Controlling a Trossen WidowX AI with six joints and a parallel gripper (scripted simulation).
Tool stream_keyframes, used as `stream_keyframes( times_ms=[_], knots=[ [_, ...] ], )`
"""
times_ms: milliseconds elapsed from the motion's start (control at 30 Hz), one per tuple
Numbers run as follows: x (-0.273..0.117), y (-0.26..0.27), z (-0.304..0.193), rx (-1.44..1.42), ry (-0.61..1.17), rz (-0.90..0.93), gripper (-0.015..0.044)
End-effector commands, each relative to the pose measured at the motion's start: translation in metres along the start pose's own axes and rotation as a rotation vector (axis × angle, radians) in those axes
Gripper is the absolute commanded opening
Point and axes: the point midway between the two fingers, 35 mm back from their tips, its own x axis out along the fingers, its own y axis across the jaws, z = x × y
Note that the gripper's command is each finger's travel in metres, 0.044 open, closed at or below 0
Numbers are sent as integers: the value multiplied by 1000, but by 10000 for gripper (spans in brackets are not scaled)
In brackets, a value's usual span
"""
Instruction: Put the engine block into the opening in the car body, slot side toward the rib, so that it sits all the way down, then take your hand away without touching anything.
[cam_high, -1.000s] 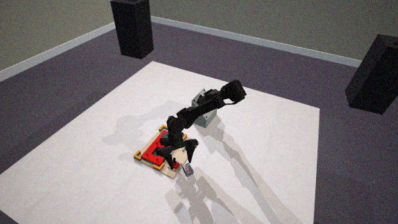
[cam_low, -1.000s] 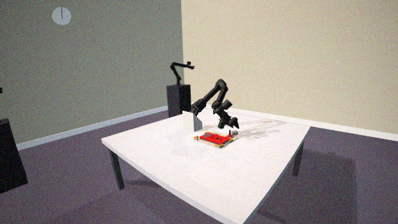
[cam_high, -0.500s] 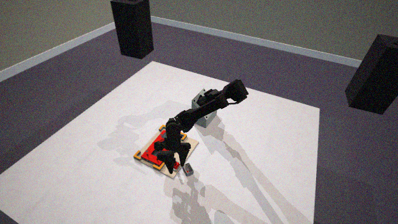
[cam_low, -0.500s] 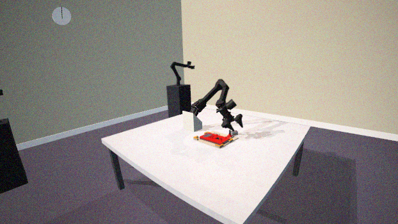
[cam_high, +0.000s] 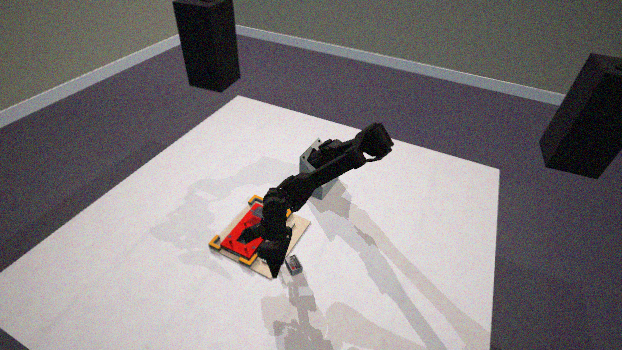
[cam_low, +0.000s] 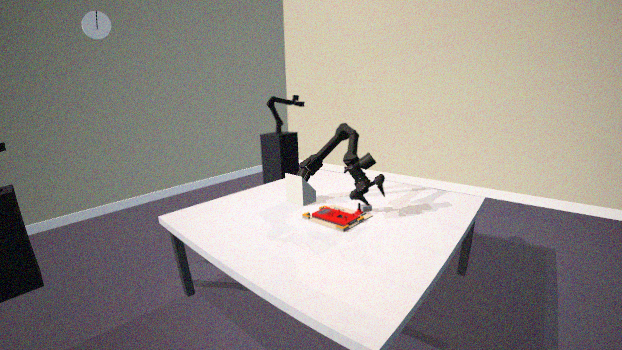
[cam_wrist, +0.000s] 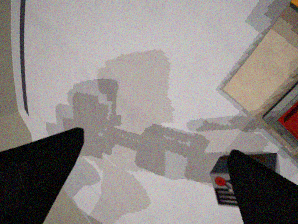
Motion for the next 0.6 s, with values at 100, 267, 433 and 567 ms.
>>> stream_keyframes(
  times_ms=[100,267,433,567],
  knots=[
    [0,6,-2,-148,-23,-19,440],
    [0,6,1,-301,-39,-59,440],
    [0,5,2,-455,-47,-104,440],
    [-1,4,3,-578,-47,-142,440]
  ],
)
